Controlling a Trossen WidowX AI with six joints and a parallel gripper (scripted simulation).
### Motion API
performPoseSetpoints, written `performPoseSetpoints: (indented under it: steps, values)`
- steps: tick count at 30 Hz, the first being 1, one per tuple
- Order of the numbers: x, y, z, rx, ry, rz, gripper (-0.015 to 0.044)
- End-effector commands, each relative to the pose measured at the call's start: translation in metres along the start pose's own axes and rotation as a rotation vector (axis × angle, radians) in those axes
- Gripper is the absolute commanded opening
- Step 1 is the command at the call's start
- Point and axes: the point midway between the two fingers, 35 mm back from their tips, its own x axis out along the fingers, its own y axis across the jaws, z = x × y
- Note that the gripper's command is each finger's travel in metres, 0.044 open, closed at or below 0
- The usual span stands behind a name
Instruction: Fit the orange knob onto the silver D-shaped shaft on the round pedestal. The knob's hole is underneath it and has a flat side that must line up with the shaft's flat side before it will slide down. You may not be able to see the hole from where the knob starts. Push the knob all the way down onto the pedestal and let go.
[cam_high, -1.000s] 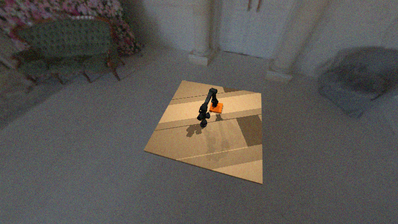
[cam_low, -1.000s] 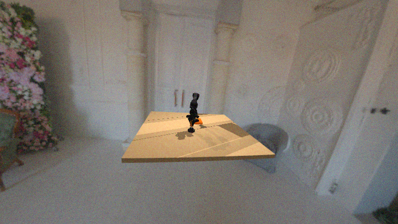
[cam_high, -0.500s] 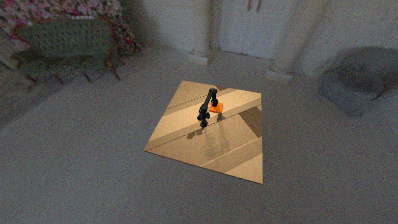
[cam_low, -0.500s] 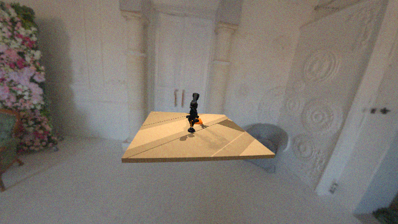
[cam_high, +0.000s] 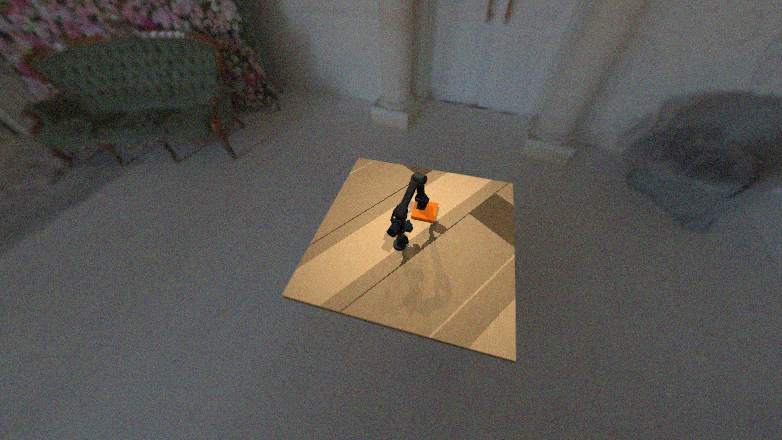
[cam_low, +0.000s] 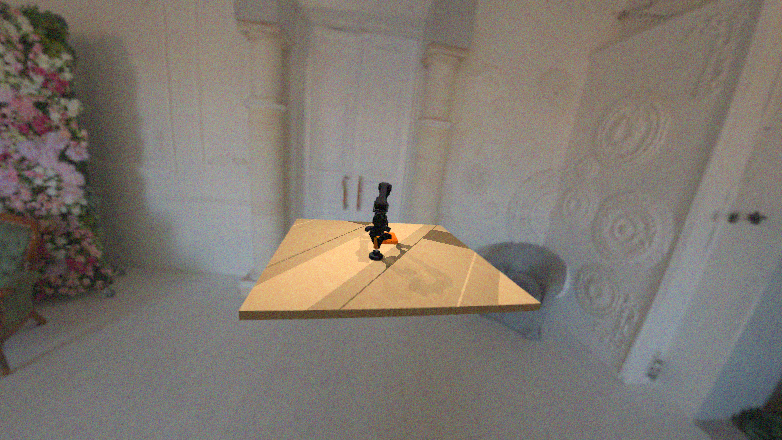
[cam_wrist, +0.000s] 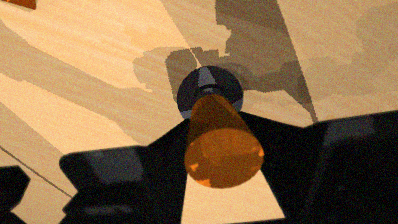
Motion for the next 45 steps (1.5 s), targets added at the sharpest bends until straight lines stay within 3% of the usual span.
performPoseSetpoints:
  steps: [1, 31, 38, 45]
  values:
    - [-0.0033, -0.0018, -0.0016, -0.108, 0.004, -0.005, 0.0000]
    - [-0.0021, -0.0006, 0.0000, -0.149, 0.004, -0.005, 0.0000]
    - [-0.0037, -0.0020, -0.0013, -0.348, 0.005, -0.005, 0.0000]
    - [-0.0007, -0.0021, -0.0013, -0.359, 0.005, -0.005, 0.0000]
